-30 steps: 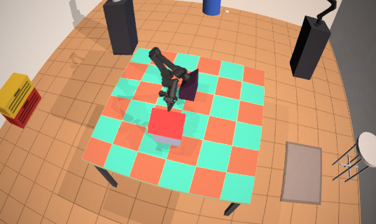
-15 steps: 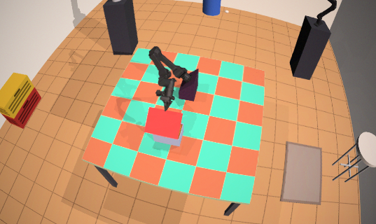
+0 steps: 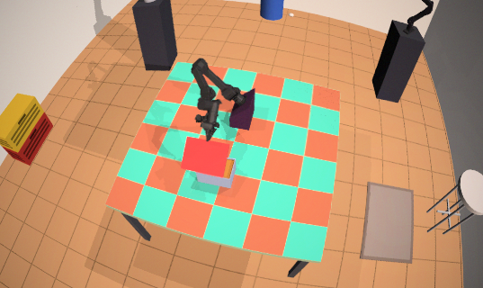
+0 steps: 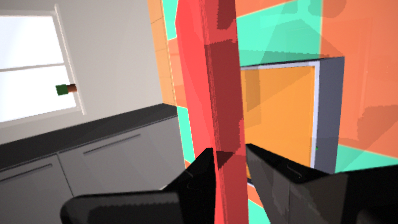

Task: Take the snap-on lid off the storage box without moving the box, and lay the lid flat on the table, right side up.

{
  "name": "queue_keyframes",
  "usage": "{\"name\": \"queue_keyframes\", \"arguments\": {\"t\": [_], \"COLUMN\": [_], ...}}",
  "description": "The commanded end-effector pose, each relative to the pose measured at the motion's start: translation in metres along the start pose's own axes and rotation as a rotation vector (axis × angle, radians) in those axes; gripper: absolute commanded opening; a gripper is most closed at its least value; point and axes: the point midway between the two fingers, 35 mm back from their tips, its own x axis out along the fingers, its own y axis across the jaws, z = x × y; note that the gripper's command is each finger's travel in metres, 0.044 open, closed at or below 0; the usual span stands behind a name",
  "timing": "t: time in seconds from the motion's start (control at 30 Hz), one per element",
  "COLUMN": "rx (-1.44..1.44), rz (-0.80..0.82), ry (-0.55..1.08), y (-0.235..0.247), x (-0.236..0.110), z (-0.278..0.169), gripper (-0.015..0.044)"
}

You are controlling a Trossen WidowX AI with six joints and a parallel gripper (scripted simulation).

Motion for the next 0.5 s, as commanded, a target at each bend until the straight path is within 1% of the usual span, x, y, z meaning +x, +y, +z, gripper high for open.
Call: {"name": "queue_keyframes", "arguments": {"t": [0.0, 0.47], "rx": [0.003, 0.002], "rz": [0.013, 0.013], "ry": [0.003, 0.002], "y": [0.003, 0.002], "x": [-0.002, -0.004], "z": [0.010, 0.038], "gripper": [0.0000, 0.0000]}}
